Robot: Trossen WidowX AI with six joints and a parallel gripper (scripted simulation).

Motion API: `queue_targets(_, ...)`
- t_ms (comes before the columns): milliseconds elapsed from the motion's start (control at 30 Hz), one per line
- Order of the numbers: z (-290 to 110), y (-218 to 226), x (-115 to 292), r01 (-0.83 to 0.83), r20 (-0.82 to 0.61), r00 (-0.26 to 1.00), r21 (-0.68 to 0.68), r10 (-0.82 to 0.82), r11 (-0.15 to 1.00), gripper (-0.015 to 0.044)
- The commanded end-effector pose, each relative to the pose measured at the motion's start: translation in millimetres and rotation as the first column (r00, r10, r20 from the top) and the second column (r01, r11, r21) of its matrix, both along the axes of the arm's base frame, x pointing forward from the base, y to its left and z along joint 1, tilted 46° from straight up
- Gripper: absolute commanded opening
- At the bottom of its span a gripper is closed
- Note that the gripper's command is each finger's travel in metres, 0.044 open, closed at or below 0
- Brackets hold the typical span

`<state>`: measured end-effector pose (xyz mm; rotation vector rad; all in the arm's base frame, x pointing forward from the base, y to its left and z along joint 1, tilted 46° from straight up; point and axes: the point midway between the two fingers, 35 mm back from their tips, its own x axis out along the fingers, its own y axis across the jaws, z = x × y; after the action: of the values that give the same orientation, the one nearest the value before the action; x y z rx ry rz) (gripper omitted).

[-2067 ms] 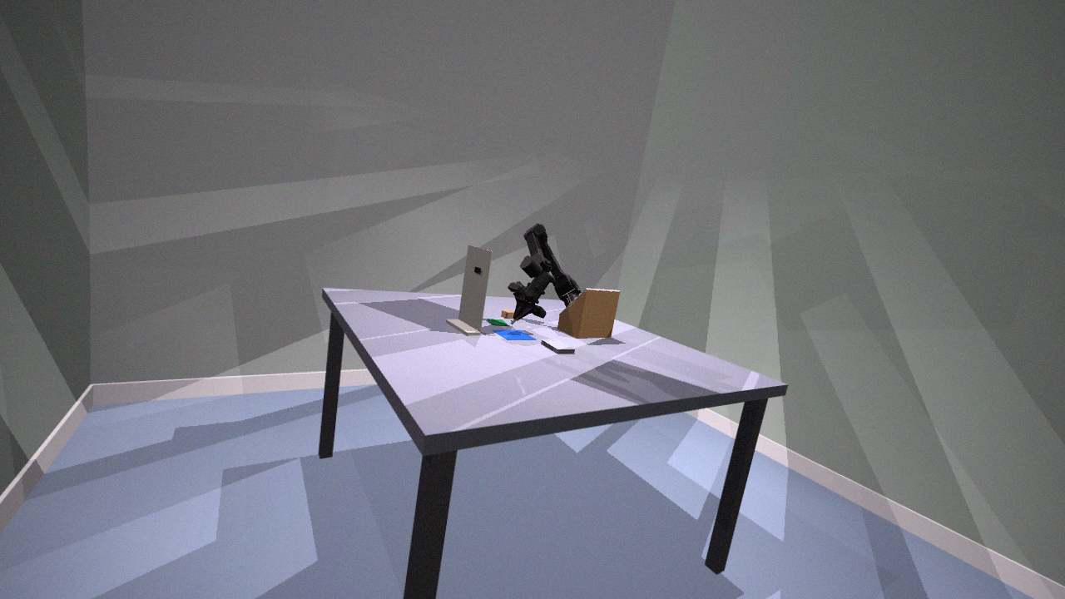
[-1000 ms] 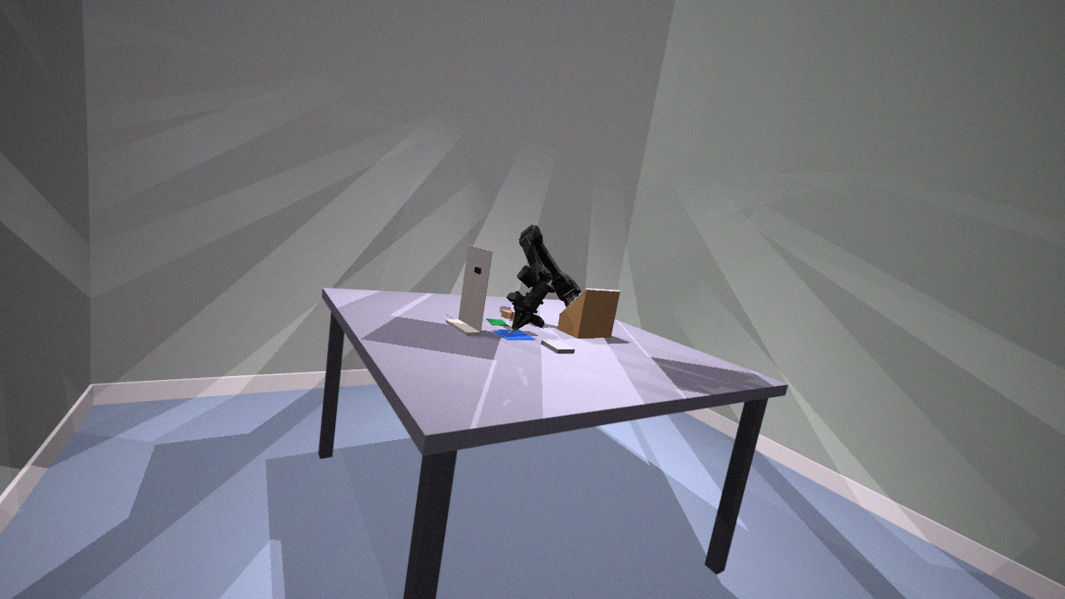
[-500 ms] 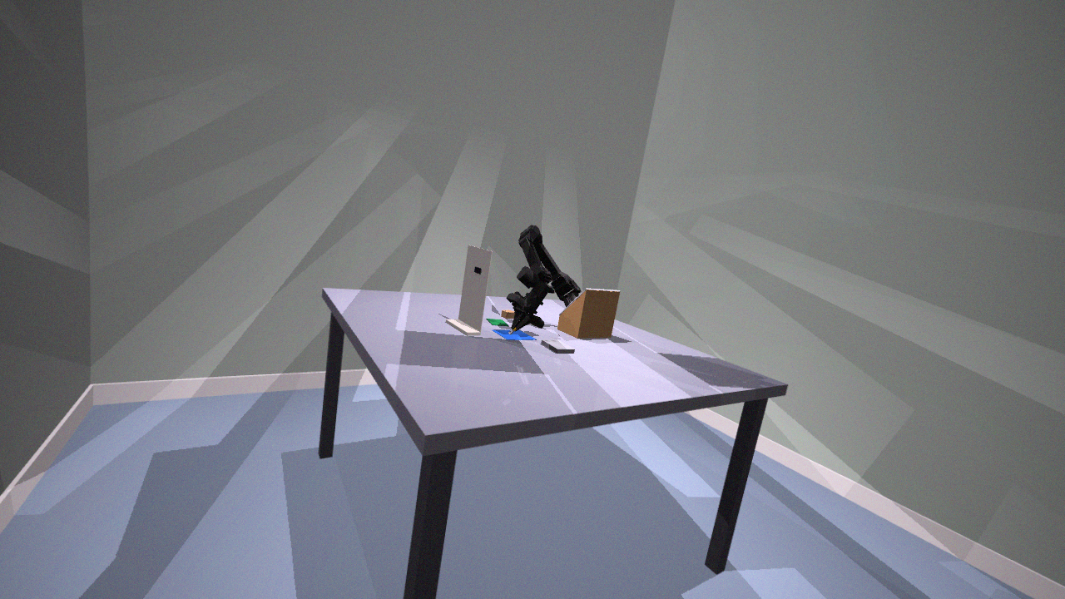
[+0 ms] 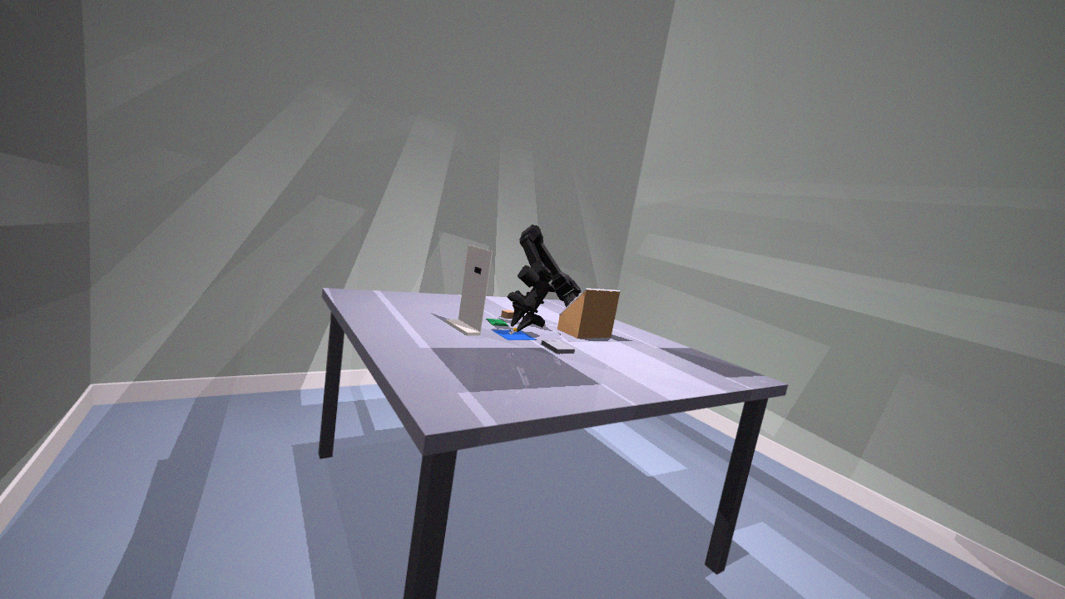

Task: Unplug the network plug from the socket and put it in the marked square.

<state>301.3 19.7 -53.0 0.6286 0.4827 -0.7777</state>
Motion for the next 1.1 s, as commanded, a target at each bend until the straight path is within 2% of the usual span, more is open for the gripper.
queue_targets(0,3.1,2.8,-2.7,0.001,0.003,1.000,0.001,-0.001,1.000,0.0156)
queue_targets(1067,22.7,27.4,-12.2,0.000,-0.004,1.000,0.007,0.000,1.000,0.0156)
